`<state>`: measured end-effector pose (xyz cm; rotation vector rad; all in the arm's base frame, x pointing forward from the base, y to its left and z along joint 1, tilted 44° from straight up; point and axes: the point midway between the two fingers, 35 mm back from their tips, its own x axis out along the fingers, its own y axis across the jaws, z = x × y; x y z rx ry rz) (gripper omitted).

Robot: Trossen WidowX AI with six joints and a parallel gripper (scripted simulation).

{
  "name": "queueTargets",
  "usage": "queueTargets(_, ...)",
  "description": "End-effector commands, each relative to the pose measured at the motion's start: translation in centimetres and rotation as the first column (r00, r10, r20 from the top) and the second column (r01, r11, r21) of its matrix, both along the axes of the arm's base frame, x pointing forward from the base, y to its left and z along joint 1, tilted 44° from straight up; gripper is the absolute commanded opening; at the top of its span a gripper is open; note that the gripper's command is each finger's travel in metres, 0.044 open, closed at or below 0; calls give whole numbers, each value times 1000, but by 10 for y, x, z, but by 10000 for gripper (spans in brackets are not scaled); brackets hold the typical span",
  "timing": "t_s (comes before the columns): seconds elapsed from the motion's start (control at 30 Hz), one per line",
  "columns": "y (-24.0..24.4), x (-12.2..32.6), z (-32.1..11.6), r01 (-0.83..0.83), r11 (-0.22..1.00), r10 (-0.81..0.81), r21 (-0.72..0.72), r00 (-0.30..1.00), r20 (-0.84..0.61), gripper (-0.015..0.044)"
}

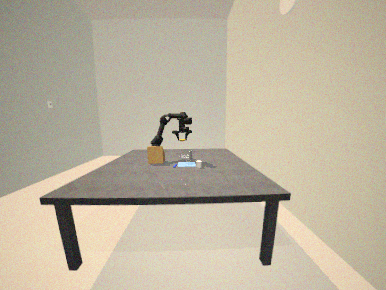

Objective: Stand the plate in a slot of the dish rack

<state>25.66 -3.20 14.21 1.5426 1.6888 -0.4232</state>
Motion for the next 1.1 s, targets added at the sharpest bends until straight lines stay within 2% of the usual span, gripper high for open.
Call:
queueTargets(0.0,15,-11,11,108,994,-107,11,990,-96,0)
queueTargets(0.3,41,-33,28,326,945,-312,-7,901,-302,0)
queueTargets(0.6,65,-58,41,512,857,-476,-68,733,-486,0)
queueTargets(0.87,67,-60,41,521,850,-486,-77,719,-498,0)
queueTargets(1.07,71,-66,23,445,879,-471,-172,750,-464,0)
